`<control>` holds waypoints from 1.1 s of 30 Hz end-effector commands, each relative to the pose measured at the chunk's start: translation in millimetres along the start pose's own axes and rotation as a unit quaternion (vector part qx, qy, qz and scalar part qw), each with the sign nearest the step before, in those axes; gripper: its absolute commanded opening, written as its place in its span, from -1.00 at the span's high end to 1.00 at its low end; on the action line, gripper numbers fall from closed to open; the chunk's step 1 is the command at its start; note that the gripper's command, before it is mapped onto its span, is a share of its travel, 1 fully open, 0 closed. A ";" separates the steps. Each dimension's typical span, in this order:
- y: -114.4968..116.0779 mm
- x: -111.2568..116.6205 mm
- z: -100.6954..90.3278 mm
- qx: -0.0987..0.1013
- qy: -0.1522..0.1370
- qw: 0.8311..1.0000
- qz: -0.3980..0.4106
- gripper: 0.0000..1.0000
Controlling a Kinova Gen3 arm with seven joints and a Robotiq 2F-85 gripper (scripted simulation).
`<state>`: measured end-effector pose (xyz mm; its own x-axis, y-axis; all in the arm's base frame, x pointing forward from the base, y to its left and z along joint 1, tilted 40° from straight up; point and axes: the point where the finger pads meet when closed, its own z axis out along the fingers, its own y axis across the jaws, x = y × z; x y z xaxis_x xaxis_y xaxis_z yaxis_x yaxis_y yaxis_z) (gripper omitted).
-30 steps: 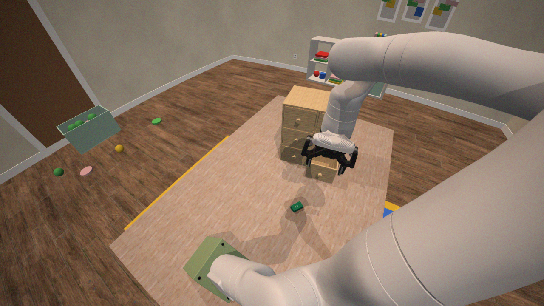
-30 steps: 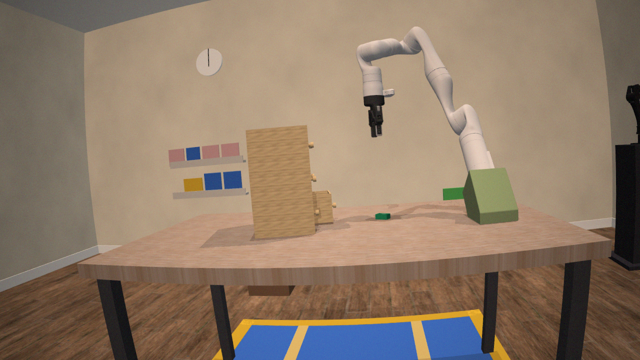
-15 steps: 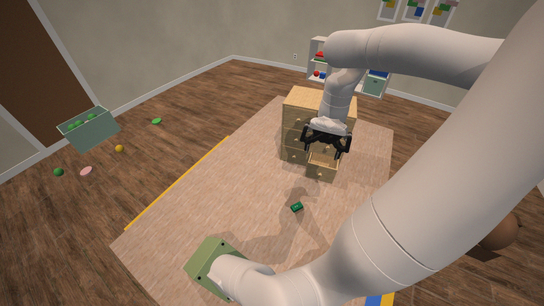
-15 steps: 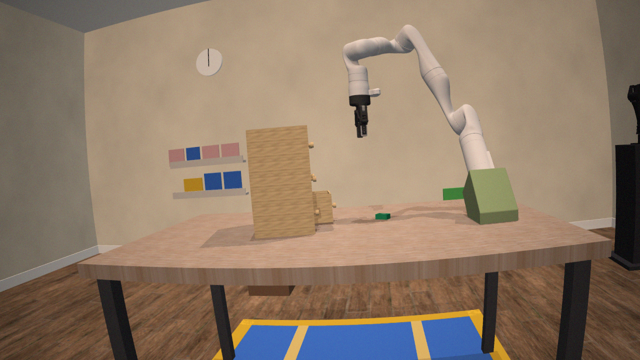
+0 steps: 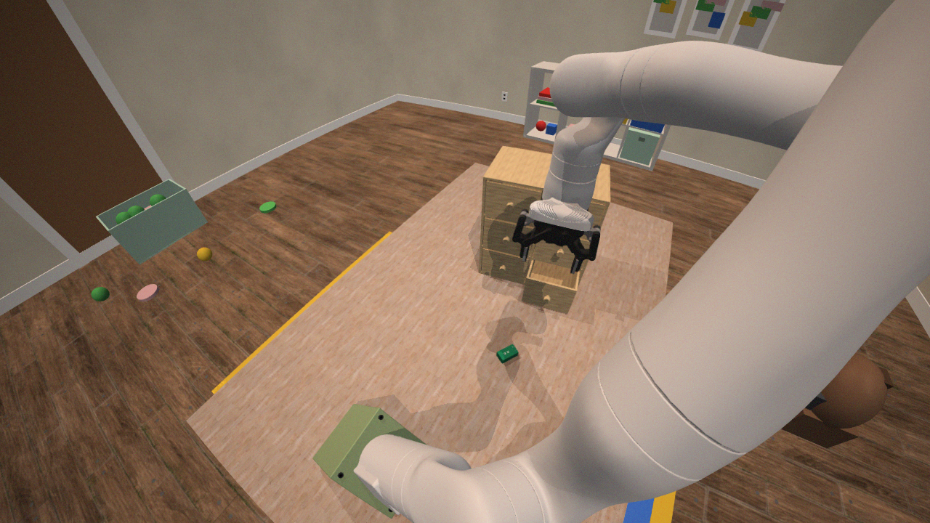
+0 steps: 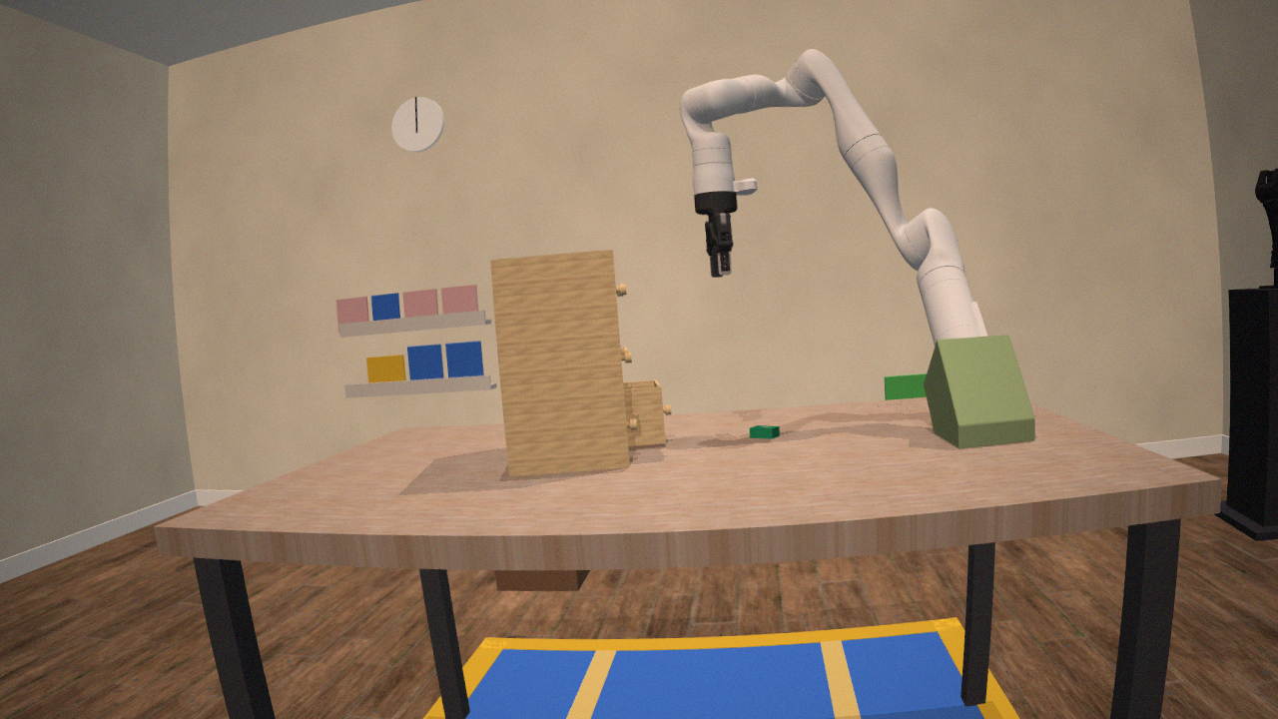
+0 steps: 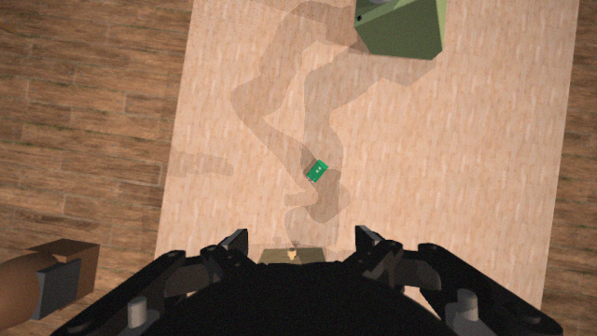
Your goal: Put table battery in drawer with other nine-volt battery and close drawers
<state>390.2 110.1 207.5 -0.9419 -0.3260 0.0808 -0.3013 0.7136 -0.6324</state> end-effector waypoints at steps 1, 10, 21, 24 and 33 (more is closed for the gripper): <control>1.1 1.5 -0.8 -0.001 0.004 1.000 -0.006 -1.00; 1.1 1.0 -0.6 -0.001 0.003 1.000 -0.010 -1.00; 1.1 0.2 -0.1 -0.001 0.003 1.000 -0.019 -1.00; 1.1 -0.1 0.2 -0.001 0.003 1.000 -0.023 -1.00; 1.1 -1.6 1.6 -0.001 0.003 0.999 -0.042 -1.00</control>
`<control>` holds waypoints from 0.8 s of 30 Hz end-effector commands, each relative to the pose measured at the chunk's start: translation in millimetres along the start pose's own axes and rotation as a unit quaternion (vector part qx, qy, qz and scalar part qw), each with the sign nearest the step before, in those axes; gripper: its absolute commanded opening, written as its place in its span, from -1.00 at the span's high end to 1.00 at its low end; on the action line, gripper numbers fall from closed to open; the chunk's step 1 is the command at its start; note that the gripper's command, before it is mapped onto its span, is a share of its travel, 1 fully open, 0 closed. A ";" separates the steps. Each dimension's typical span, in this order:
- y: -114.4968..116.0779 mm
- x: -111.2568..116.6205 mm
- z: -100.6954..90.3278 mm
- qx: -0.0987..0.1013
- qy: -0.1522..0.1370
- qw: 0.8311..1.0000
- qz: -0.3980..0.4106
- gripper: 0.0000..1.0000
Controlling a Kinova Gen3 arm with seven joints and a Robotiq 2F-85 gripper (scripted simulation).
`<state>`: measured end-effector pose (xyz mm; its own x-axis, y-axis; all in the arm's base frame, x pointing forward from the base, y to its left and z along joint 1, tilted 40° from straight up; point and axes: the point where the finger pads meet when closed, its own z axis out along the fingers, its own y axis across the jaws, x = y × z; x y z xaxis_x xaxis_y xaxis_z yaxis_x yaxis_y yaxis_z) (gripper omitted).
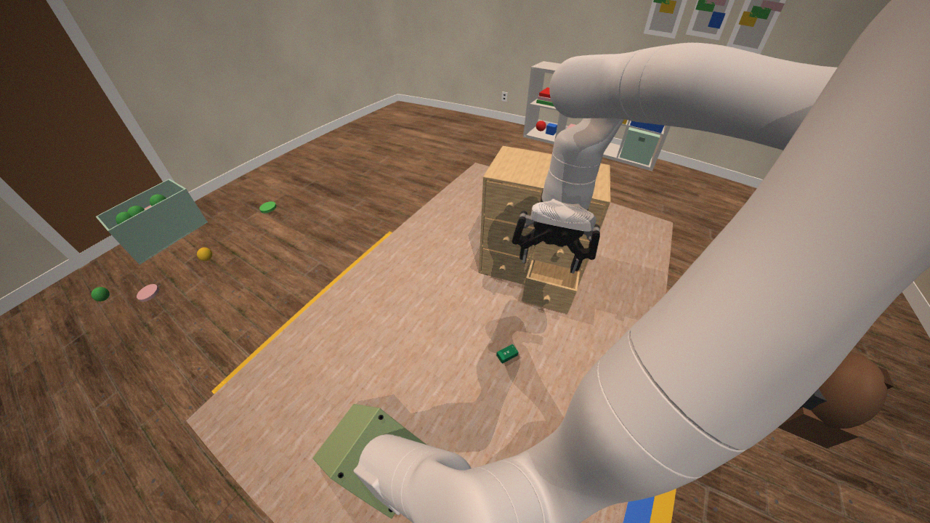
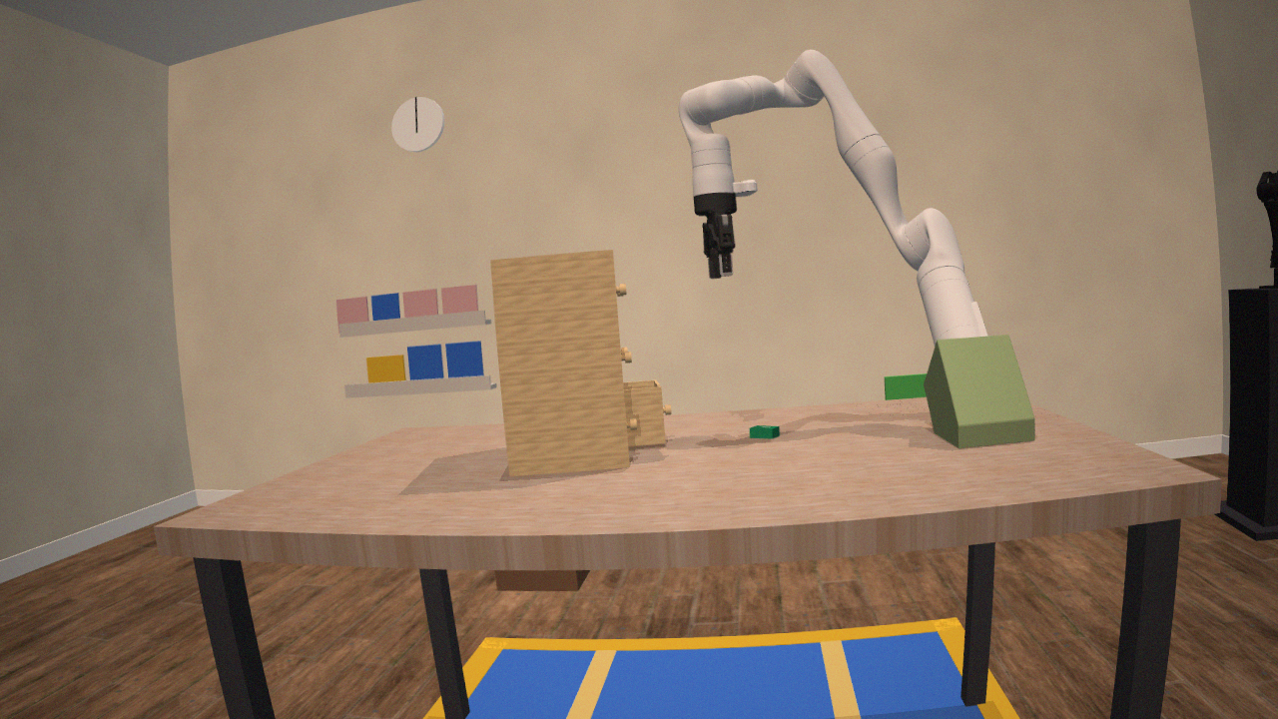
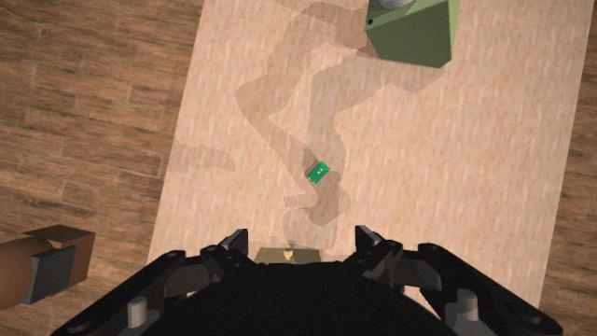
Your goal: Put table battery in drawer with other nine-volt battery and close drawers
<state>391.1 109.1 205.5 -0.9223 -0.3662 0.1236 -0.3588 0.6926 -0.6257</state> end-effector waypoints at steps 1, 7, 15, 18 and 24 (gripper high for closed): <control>0.8 -1.0 -0.7 0.000 0.001 1.000 -0.012 -1.00; 0.8 -2.1 0.3 0.000 0.001 1.000 -0.026 -1.00; 0.7 -4.3 2.4 0.000 0.000 0.998 -0.055 -1.00; 0.6 -5.0 3.0 0.000 0.000 0.998 -0.063 -1.00; 0.5 -6.7 4.6 0.001 0.000 0.996 -0.086 -1.00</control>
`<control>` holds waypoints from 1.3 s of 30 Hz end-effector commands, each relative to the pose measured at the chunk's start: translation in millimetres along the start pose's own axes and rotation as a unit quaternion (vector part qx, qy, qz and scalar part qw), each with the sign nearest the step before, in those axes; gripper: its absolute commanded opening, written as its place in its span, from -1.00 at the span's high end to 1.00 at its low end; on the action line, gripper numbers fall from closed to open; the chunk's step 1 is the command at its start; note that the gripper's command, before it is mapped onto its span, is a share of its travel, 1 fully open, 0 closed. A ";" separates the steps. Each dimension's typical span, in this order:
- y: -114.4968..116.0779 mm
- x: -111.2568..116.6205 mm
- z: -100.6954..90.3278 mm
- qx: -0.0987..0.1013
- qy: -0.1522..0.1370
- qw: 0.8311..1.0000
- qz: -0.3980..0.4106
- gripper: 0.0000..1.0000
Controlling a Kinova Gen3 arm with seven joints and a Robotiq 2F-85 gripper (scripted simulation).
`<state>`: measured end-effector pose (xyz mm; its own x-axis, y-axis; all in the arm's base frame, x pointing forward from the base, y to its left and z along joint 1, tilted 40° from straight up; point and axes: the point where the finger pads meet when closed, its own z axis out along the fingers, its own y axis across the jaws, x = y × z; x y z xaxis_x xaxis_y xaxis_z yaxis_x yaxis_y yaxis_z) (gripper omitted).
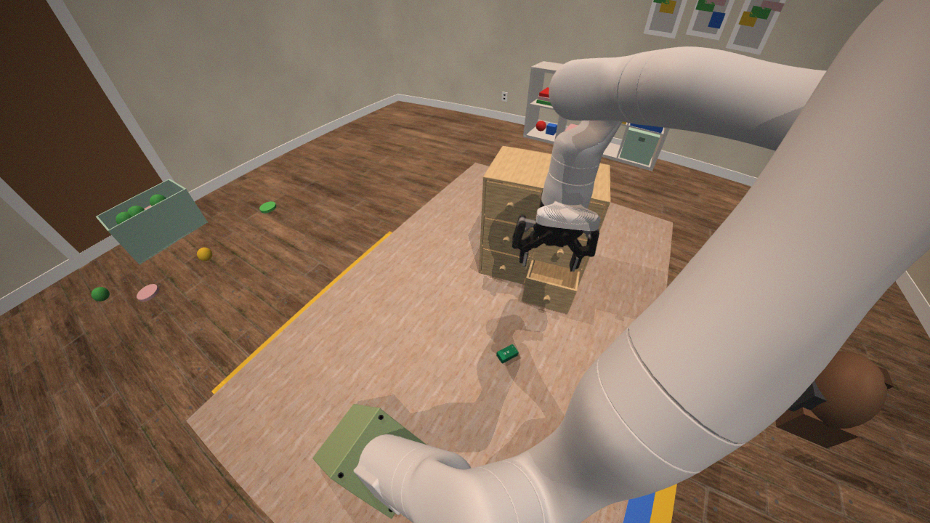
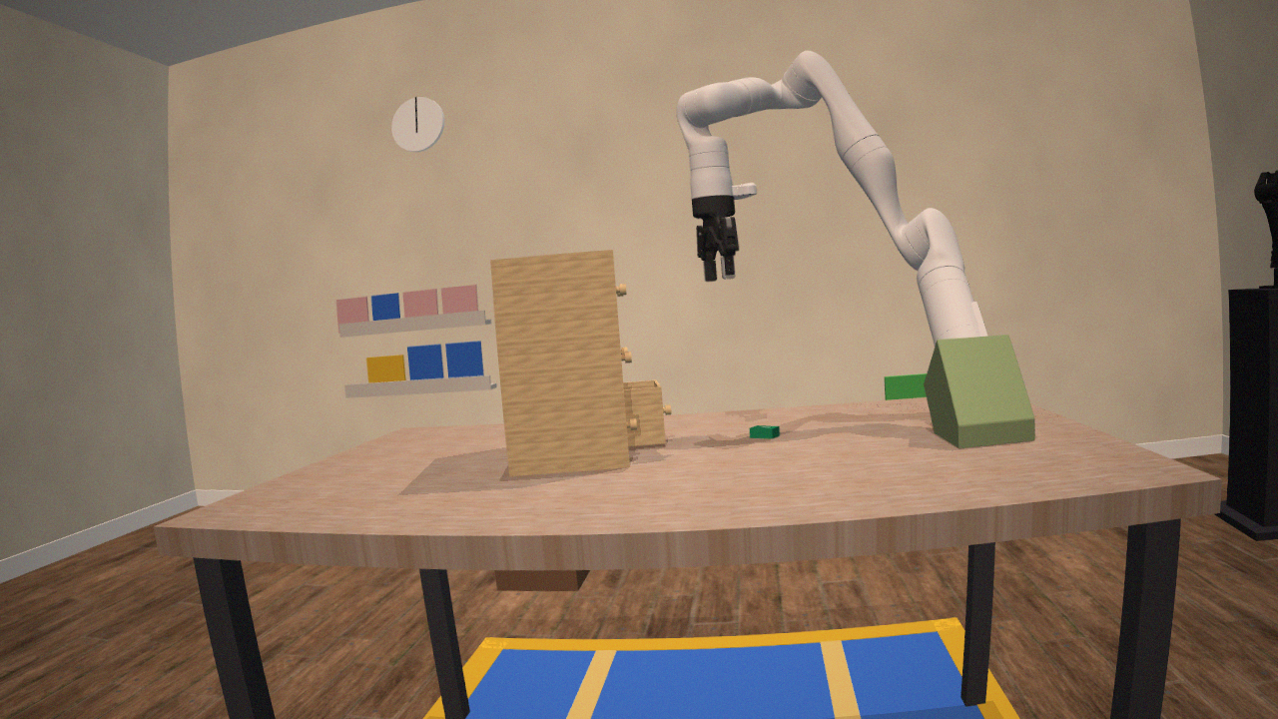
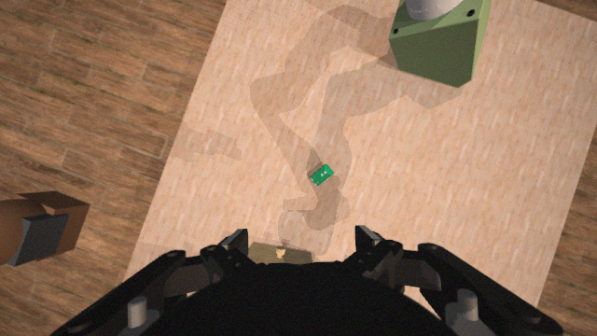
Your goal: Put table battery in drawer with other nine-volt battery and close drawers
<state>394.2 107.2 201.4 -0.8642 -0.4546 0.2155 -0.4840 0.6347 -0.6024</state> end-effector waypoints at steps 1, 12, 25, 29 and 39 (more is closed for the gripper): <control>-0.2 -4.4 0.2 0.001 -0.003 1.000 -0.021 -1.00; -1.0 -8.2 3.8 0.001 -0.003 0.997 -0.071 -1.00; -2.2 -14.7 10.1 0.003 -0.003 0.987 -0.158 -1.00; -2.5 -15.8 11.2 0.003 -0.003 0.985 -0.173 -1.00; -3.6 -21.8 17.0 0.004 -0.003 0.968 -0.252 -1.00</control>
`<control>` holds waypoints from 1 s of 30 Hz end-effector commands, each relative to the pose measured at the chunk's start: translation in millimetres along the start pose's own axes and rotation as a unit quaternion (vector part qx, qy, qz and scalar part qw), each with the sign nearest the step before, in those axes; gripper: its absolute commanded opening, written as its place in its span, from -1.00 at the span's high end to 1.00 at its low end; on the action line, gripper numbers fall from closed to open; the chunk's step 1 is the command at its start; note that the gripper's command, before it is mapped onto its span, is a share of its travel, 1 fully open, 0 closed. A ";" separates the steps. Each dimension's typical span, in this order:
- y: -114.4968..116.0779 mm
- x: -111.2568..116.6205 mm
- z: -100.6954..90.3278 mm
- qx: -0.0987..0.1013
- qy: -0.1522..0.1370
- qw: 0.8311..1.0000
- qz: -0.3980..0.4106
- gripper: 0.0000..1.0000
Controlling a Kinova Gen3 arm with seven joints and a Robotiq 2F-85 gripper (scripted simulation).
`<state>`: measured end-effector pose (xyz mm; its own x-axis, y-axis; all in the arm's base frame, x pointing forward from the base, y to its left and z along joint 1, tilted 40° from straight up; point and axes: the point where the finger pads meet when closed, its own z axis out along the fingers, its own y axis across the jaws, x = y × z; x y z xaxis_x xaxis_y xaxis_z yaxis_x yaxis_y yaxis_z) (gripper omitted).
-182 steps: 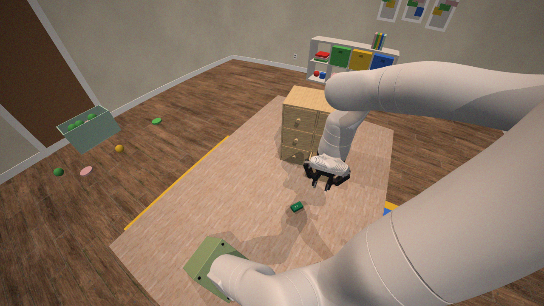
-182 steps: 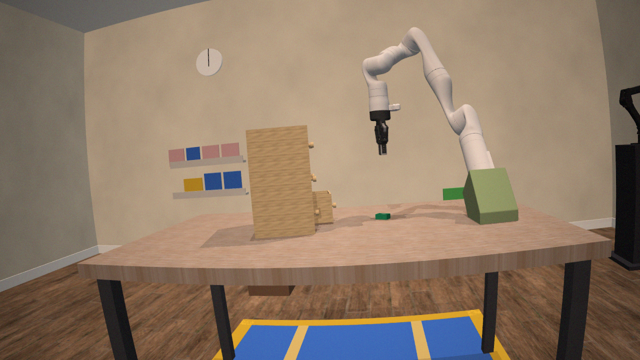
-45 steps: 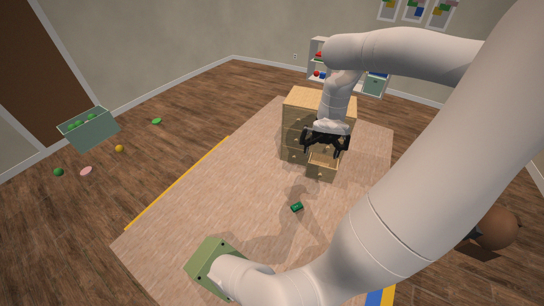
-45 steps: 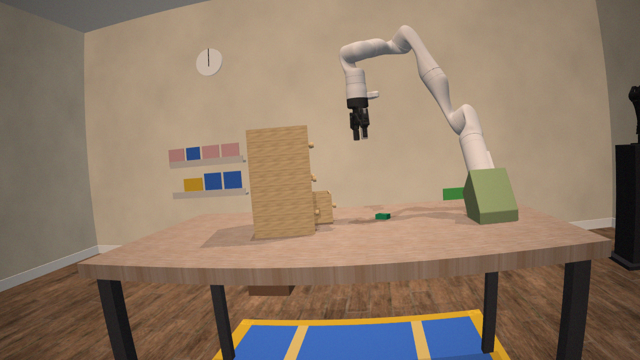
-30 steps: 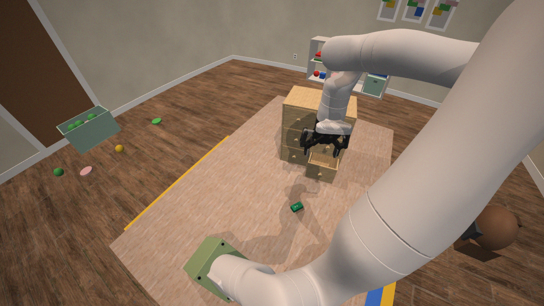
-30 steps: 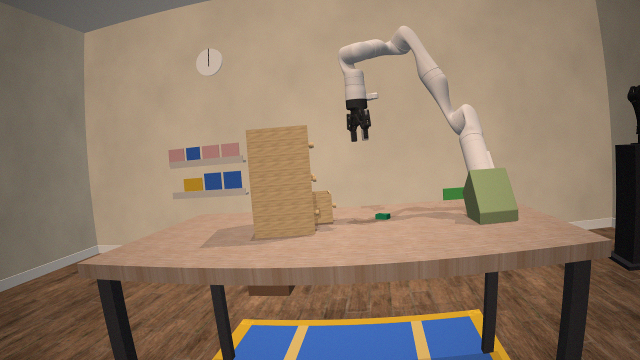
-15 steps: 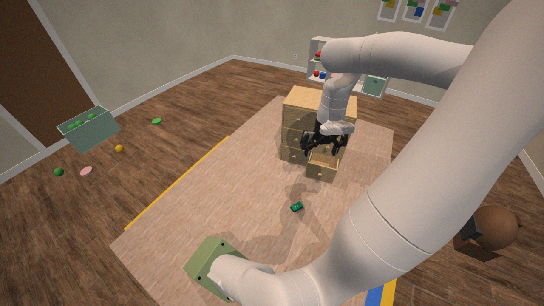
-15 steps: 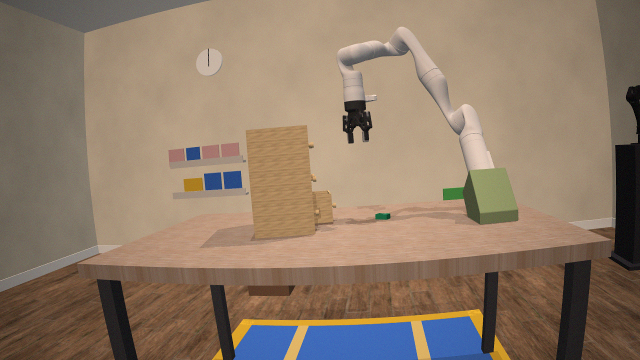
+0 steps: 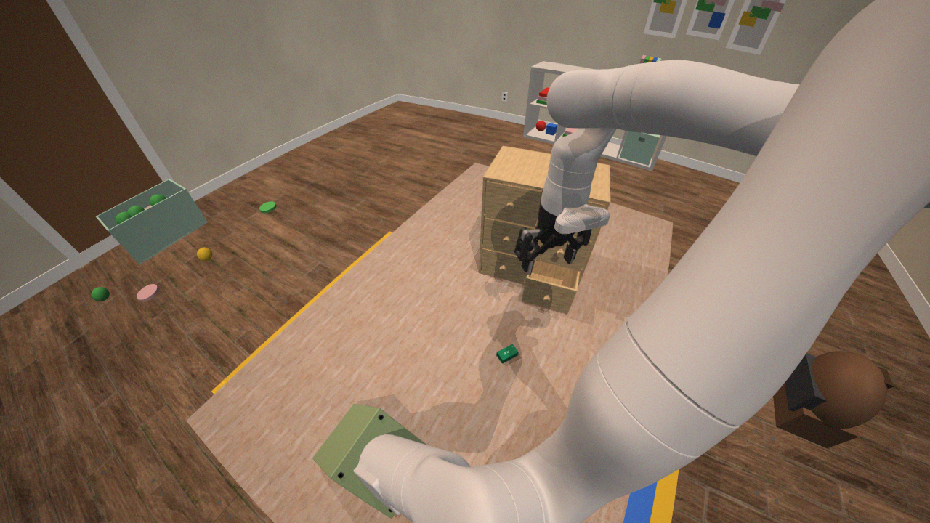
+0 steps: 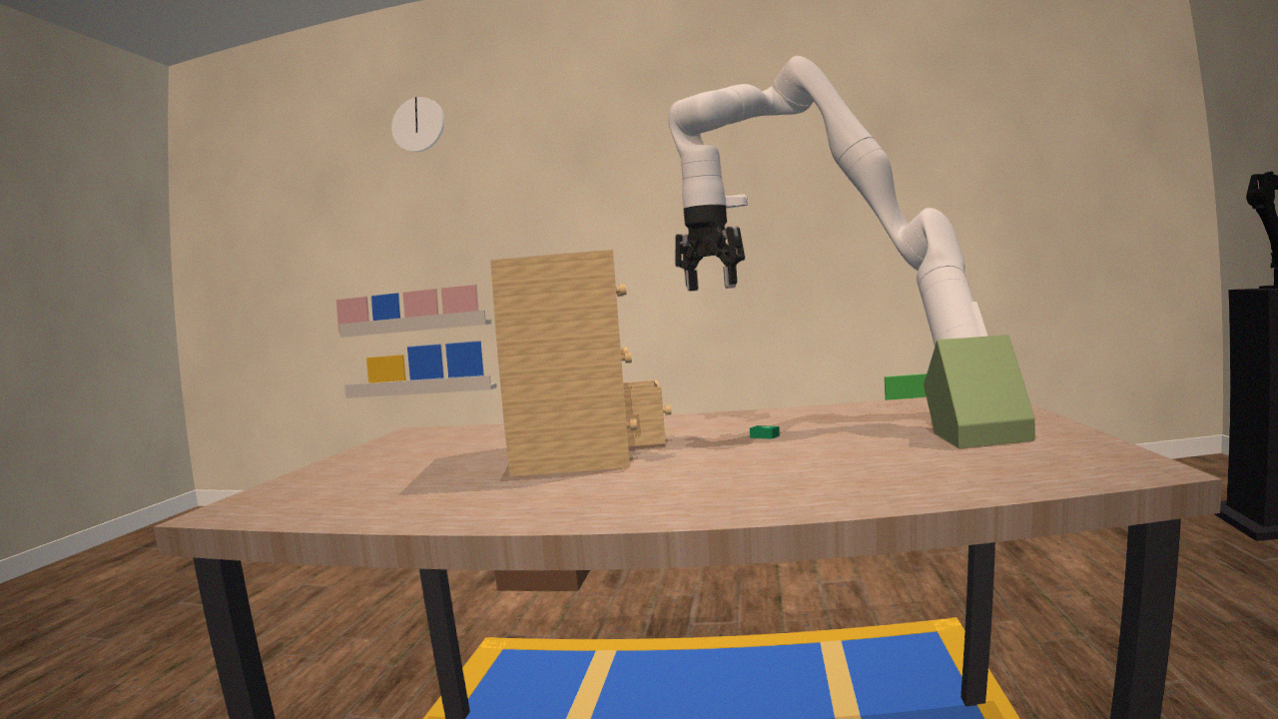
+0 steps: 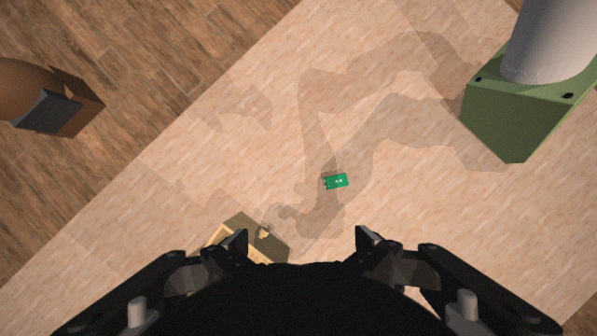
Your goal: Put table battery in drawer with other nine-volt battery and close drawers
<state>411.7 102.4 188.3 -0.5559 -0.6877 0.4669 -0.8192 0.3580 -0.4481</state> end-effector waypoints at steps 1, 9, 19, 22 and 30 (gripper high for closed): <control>-3.2 -6.0 2.1 0.001 -0.005 1.000 -0.031 -1.00; -5.4 -8.8 6.1 0.002 -0.005 0.996 -0.084 -1.00; -9.8 -14.6 12.7 0.004 -0.005 0.984 -0.176 -1.00; -11.0 -16.3 14.8 0.004 -0.005 0.979 -0.204 -1.00; -13.6 -19.7 19.1 0.005 -0.004 0.965 -0.261 -1.00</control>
<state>430.8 97.3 173.5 -0.1164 -0.7738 0.6226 -0.9822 -0.0034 -0.1879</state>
